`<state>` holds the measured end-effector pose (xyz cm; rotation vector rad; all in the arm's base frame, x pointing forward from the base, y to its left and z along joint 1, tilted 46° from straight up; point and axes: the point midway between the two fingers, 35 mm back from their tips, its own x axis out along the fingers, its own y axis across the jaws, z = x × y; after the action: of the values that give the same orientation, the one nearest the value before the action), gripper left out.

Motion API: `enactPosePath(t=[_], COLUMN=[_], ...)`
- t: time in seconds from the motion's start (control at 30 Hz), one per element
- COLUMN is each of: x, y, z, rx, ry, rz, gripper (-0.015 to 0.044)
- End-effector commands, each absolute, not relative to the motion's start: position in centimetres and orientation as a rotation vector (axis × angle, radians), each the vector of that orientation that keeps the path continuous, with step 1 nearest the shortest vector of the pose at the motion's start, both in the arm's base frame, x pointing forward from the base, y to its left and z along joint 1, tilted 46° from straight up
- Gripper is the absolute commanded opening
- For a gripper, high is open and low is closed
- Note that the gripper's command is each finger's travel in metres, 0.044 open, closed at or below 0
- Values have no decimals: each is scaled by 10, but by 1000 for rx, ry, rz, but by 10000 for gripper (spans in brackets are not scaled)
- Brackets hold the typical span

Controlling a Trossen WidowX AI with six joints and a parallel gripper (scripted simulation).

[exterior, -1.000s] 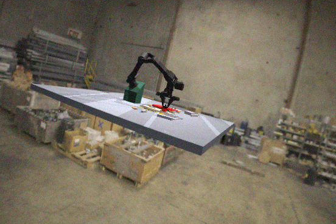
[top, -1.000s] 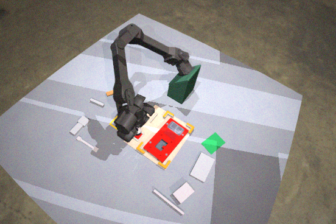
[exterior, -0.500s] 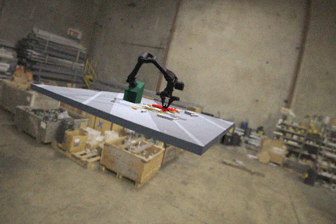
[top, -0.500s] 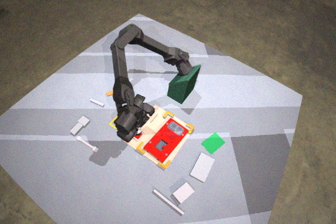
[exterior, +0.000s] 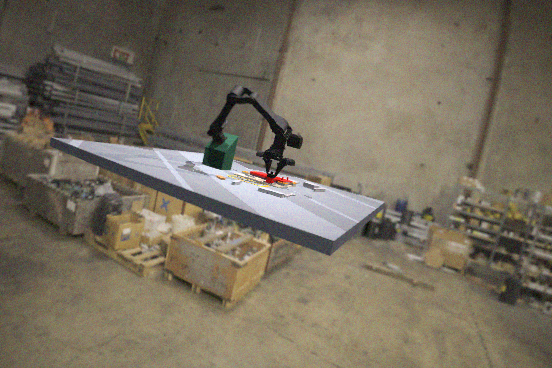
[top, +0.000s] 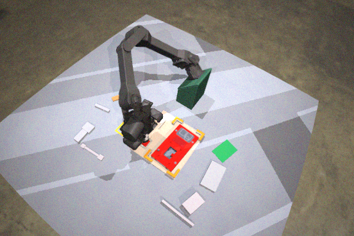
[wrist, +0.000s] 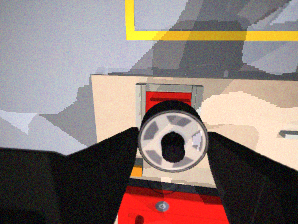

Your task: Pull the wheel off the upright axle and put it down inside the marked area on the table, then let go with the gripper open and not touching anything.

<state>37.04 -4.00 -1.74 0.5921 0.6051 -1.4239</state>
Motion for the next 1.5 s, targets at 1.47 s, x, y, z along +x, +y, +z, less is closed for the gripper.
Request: enactPosePath(t=[1.47], x=[367], y=[-20], z=[-1], rx=[576], ry=[612], rz=[-1402], gripper=[0])
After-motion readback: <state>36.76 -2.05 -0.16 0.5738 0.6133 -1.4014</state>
